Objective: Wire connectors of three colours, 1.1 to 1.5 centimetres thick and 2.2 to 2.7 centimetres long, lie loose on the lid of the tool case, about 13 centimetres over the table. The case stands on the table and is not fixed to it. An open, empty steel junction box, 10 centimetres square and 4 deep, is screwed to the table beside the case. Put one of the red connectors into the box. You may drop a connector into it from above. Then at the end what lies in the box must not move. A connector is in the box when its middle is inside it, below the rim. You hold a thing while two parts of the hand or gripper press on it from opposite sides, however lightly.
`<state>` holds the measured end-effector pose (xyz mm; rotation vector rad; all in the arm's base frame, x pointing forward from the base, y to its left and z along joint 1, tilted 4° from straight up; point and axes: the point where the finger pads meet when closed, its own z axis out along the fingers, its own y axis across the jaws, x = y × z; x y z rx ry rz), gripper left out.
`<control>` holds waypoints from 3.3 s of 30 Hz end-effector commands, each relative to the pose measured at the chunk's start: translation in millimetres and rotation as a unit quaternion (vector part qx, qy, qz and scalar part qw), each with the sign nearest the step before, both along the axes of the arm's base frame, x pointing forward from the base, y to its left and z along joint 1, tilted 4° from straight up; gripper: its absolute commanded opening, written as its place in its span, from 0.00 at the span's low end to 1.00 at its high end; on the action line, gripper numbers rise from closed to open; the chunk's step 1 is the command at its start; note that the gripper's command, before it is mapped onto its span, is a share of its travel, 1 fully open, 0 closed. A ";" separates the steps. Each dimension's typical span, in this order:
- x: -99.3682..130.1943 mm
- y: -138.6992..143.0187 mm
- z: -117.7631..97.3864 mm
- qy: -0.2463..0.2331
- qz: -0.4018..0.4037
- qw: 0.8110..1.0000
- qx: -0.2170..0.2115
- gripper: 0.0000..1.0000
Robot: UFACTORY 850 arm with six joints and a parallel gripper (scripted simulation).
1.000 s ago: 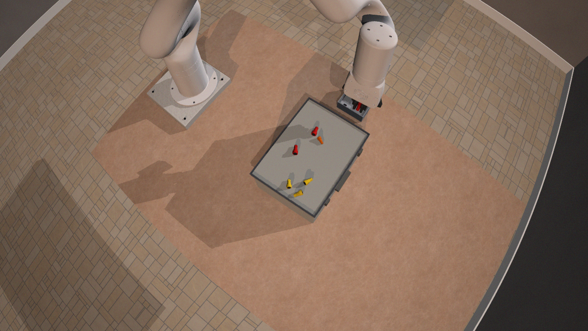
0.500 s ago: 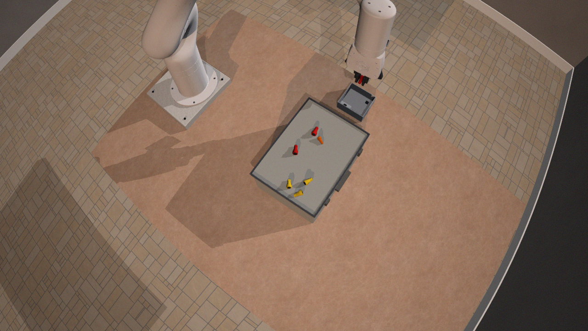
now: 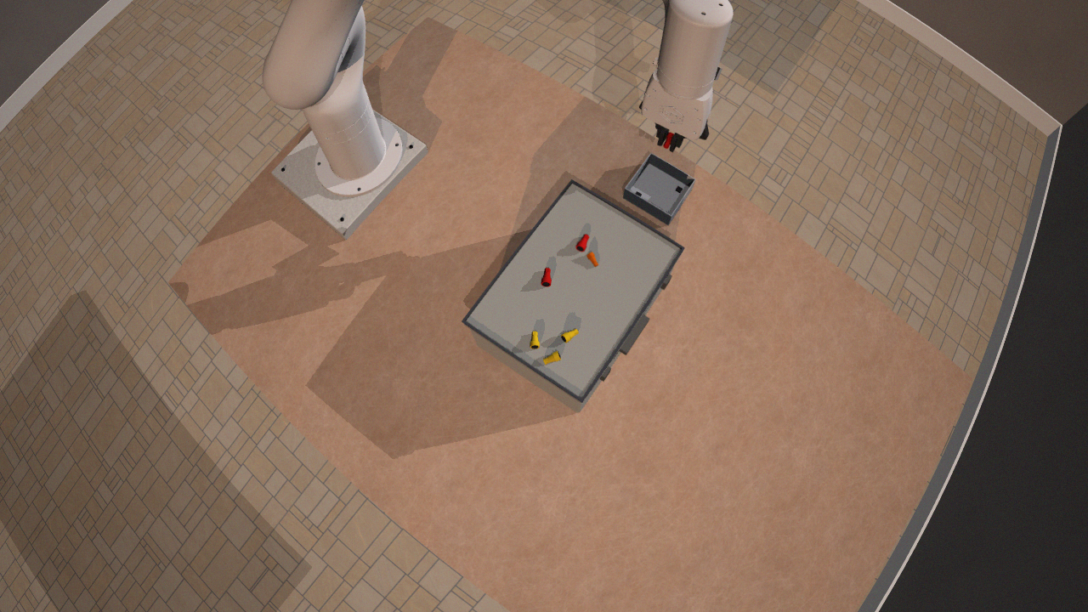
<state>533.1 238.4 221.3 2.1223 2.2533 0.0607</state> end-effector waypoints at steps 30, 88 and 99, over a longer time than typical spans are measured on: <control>11.4 0.2 -173.2 -0.001 0.000 1.000 0.000 0.02; 12.7 0.1 -192.8 -0.001 0.000 1.000 0.000 0.30; 12.7 0.1 -192.8 -0.001 0.000 1.000 0.000 0.30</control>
